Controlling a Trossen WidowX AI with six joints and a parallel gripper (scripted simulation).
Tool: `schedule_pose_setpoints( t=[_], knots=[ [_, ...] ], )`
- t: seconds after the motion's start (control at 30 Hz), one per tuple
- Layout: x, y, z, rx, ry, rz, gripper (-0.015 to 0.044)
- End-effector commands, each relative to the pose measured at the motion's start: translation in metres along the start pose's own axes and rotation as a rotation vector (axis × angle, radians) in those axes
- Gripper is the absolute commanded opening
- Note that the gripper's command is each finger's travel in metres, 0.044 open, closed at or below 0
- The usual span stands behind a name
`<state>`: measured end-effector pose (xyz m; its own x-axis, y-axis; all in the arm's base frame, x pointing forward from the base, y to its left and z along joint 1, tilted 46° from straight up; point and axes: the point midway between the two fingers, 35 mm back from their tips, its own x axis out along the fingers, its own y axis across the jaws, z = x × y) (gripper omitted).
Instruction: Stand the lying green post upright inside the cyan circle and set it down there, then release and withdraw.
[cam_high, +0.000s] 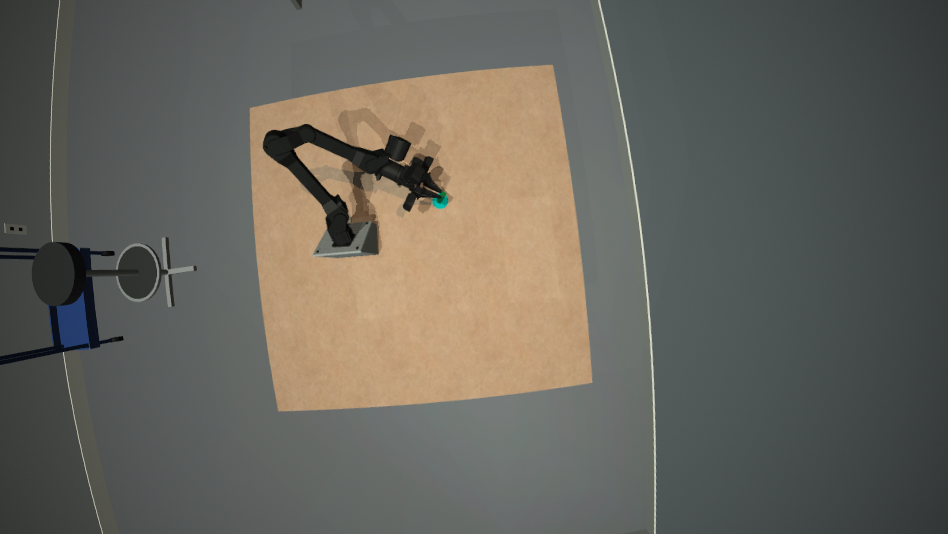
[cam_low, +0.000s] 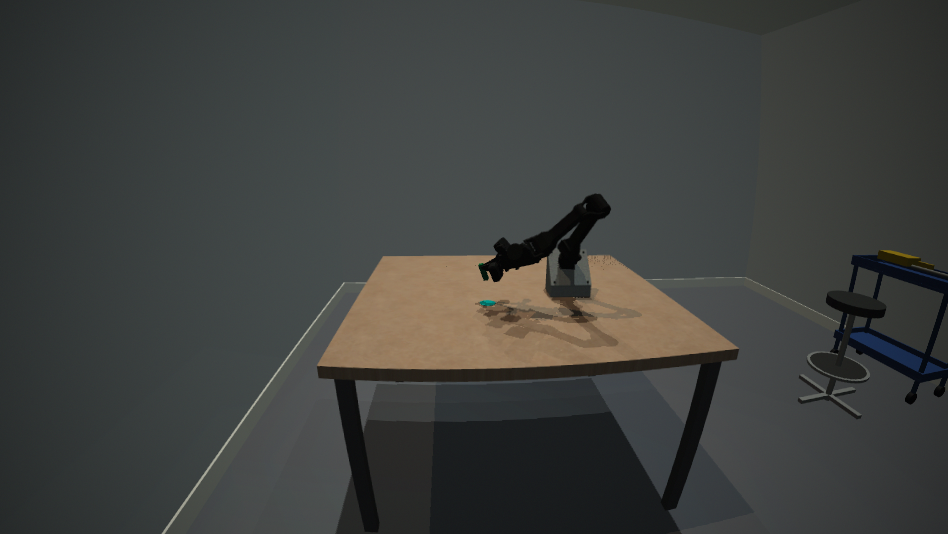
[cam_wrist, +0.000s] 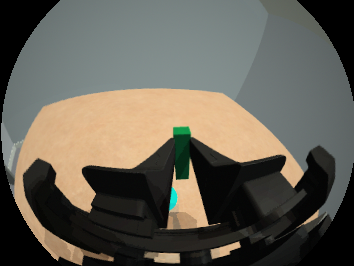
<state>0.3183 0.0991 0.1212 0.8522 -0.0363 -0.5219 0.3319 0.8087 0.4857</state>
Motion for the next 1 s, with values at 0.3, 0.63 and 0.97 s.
schedule_pose_setpoints(
  t=[0.3,0.63,0.97],
  knots=[
    [-0.01,0.0,0.003,0.069,-0.084,0.031,0.0023],
    [-0.017,-0.001,0.006,0.121,-0.141,0.054,0.0023],
    [-0.025,-0.003,0.008,0.177,-0.195,0.079,0.0023]
  ],
)
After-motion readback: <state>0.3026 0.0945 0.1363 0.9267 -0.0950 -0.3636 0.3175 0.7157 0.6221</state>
